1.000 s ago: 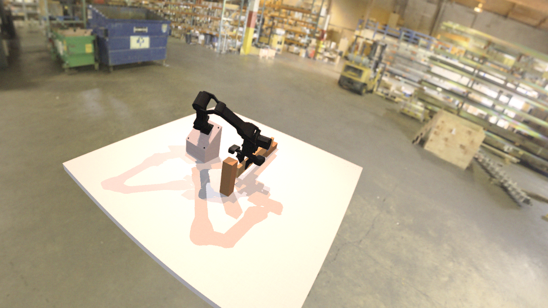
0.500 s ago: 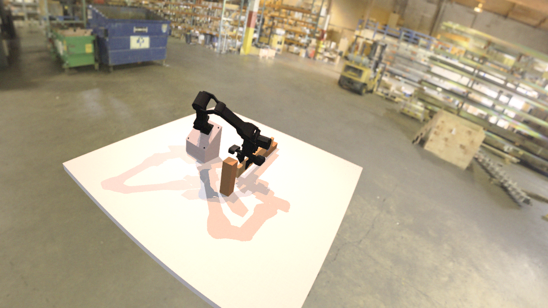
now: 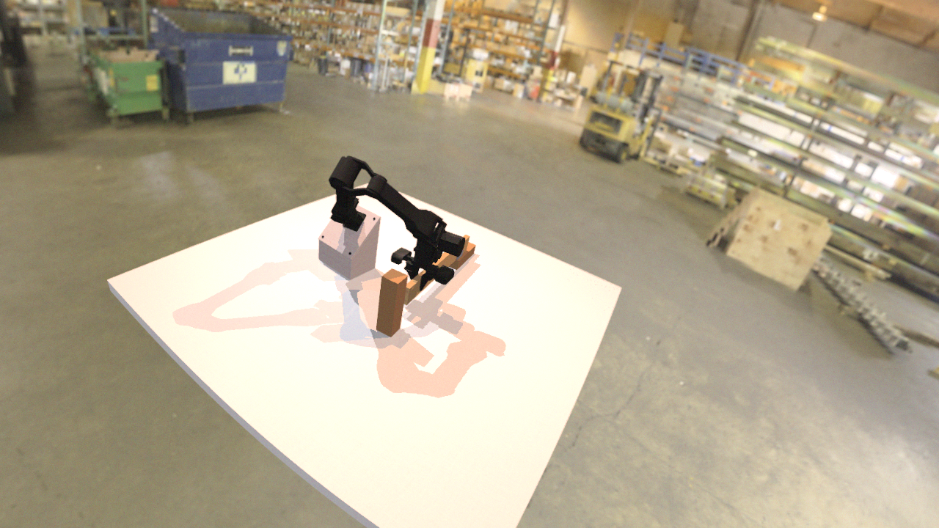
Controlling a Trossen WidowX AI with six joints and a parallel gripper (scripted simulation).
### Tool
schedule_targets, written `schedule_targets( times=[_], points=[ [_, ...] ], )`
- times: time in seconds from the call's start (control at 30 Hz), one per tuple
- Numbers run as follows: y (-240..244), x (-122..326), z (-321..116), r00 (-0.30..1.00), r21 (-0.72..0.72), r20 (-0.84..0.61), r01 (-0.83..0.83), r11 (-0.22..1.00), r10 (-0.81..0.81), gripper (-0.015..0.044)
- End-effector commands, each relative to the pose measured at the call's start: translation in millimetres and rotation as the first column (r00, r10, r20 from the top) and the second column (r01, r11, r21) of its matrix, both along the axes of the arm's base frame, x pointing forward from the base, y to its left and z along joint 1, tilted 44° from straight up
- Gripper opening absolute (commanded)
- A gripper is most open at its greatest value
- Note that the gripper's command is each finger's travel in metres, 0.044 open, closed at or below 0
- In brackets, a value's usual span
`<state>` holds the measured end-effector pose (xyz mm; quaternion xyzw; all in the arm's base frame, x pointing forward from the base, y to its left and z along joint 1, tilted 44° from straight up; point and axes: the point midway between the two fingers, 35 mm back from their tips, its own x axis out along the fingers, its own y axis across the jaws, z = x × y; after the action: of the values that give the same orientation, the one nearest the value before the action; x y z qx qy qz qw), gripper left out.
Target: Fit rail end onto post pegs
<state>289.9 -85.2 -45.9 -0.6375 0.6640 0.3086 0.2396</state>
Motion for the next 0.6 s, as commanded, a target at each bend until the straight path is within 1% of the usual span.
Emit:
schedule_targets(
  times=[0.0, 0.57],
  points=[
    [3.3, 1.2, 2.1, 1.0, 0.006, 0.005, -0.005, 1.0, 0.005, 0.0],
    [0.7, 0.6, 1.5, 1.0, 0.006, 0.005, -0.005, 1.0, 0.005, 0.0]
  ],
)
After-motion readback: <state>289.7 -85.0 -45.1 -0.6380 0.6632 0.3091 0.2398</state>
